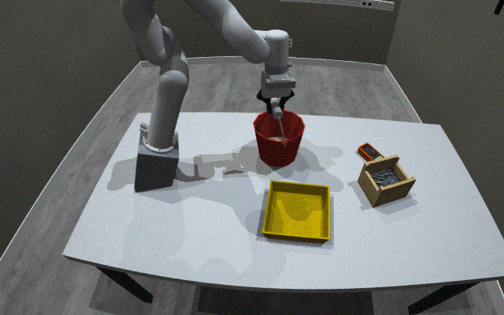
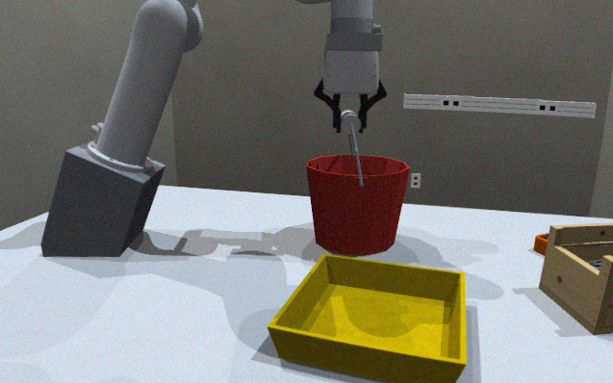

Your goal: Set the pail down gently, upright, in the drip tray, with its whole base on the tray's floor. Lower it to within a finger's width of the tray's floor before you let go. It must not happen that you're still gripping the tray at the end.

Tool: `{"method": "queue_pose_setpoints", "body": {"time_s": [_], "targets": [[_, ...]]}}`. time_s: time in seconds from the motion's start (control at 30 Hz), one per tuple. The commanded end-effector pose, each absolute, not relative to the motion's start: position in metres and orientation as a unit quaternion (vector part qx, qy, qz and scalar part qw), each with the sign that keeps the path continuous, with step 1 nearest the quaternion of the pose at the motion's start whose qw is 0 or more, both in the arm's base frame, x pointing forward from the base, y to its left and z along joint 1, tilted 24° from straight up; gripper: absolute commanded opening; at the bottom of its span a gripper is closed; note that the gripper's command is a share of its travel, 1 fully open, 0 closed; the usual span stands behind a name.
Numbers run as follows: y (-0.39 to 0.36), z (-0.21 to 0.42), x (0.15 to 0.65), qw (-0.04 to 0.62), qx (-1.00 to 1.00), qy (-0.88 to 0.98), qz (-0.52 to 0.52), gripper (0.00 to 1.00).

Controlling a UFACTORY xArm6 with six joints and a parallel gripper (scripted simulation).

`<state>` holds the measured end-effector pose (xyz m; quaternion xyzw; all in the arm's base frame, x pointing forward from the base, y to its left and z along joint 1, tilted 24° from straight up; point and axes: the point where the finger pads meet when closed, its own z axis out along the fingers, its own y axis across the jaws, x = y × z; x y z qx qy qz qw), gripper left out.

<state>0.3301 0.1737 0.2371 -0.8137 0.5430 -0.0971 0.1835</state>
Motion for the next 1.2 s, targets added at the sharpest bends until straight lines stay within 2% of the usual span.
{"method": "queue_pose_setpoints", "body": {"time_s": [0.0,1.17], "targets": [[0.174,0.239,0.331,0.185,-0.813,0.543,-0.098,0.0],[0.172,0.251,0.326,0.185,-0.813,0.543,-0.098,0.0]]}}
